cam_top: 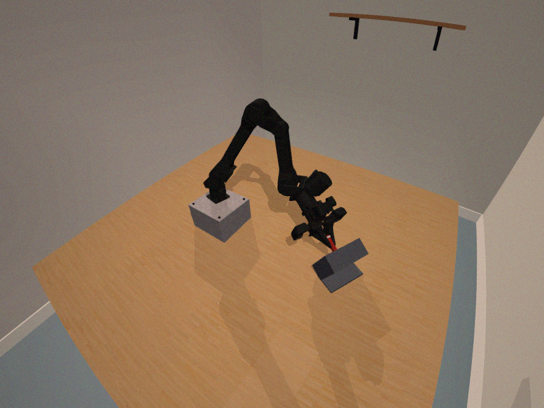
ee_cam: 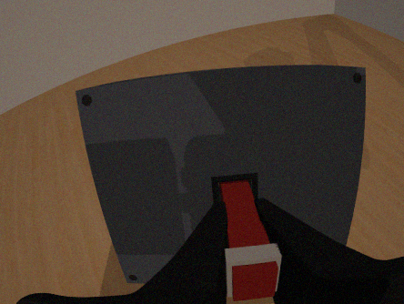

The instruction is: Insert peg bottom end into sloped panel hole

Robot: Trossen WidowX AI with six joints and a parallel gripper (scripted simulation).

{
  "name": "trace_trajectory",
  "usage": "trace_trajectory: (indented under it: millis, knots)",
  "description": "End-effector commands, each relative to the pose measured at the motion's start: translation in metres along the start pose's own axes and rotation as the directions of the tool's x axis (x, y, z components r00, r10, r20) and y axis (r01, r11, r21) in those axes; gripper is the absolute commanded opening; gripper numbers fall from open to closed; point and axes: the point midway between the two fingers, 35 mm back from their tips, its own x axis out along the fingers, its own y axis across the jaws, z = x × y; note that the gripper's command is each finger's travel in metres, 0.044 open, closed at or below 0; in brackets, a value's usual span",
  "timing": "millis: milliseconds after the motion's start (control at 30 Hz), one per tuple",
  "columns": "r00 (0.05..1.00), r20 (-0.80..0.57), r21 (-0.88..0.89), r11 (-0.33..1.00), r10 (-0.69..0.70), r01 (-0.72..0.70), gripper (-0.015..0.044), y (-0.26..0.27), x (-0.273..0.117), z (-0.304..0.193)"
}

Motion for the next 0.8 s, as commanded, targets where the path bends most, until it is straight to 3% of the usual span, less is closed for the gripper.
trace_trajectory:
  millis: [0, 267, 767]
  knots:
    - [1.000, -0.004, -0.007, 1.000, 0.002, -0.002, 0.0000, 0.0002, 0.0015, -0.0025]
    - [1.000, 0.000, 0.000, 1.000, 0.000, 0.000, 0.0000, 0.0000, 0.0002, -0.0001]
    - [1.000, 0.000, 0.000, 1.000, 0.000, 0.000, 0.0394, 0.0003, -0.0012, 0.0000]
